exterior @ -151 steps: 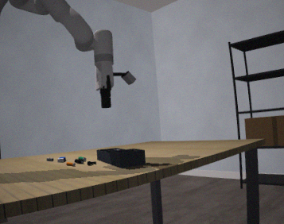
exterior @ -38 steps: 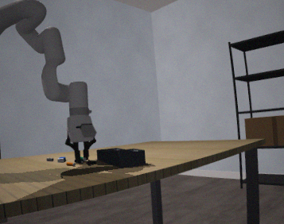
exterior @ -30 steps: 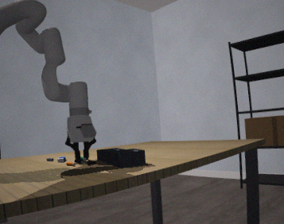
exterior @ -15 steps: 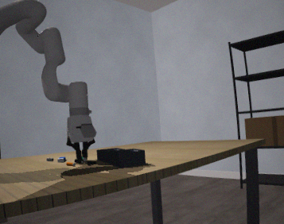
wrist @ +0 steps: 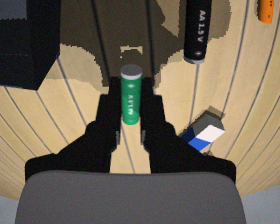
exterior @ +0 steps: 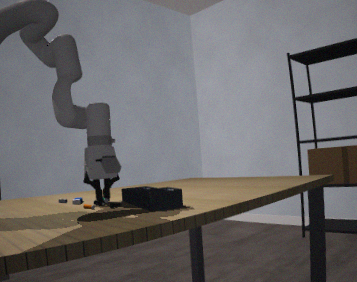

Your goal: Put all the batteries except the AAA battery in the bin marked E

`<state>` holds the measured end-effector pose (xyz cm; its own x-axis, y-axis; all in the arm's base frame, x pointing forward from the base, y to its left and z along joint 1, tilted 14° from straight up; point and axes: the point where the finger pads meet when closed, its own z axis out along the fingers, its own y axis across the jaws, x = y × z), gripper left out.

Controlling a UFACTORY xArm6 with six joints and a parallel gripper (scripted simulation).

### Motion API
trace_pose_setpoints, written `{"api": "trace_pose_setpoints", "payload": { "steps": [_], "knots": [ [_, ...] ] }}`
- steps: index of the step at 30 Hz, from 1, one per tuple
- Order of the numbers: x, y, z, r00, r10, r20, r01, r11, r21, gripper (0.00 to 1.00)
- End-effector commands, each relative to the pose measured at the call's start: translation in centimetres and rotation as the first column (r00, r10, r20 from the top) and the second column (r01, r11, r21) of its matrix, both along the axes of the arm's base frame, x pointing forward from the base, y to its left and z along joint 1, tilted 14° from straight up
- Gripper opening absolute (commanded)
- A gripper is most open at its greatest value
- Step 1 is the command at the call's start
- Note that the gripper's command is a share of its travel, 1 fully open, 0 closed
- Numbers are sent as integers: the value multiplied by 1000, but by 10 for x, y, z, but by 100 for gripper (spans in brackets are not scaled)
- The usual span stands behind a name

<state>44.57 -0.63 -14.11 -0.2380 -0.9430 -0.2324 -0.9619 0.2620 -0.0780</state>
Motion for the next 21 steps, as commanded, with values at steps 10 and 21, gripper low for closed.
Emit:
{"api": "trace_pose_setpoints", "payload": {
  "steps": [10, 21],
  "knots": [
    [-2, -4, 20, 1000, 0, 3, 0, 1000, 0, 0],
    [-6, -11, 49, 1000, 0, 3, 0, 1000, 0, 0]
  ]
}}
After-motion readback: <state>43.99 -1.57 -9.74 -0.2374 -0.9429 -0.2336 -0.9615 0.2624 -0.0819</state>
